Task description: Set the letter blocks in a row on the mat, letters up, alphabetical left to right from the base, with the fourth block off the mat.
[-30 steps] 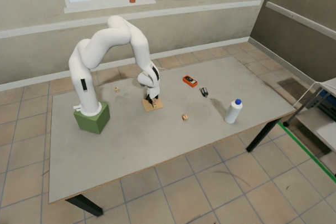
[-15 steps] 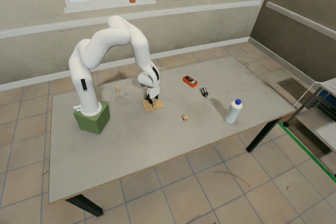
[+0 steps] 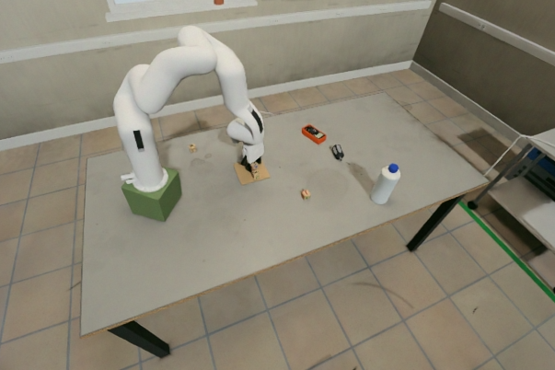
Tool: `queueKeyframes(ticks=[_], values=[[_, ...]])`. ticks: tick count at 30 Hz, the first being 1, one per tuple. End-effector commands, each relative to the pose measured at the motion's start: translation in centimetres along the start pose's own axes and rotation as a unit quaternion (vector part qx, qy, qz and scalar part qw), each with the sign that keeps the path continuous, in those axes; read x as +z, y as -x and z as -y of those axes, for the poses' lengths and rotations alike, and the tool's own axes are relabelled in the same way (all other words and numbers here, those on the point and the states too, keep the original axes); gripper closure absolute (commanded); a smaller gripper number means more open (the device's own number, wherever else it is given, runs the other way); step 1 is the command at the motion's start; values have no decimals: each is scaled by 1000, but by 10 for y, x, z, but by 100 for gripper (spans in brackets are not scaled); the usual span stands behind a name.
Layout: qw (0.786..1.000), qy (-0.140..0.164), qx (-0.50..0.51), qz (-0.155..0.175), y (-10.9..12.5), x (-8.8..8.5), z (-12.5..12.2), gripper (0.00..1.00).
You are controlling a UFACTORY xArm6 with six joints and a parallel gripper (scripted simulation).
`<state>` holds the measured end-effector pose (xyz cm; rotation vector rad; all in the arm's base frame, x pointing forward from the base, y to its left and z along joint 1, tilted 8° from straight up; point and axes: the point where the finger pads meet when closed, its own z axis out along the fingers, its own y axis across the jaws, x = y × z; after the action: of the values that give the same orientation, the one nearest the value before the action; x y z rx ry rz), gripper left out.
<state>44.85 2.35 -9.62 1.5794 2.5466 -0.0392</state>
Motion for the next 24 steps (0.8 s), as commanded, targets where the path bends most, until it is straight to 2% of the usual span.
queueKeyframes(ticks=[1,17,18,24], values=[[1000,2,0,0,1,-1,-2,52],[1000,2,0,0,1,-1,-2,52],[1000,2,0,0,1,-1,-2,72],[1000,2,0,0,1,-1,-2,72]])
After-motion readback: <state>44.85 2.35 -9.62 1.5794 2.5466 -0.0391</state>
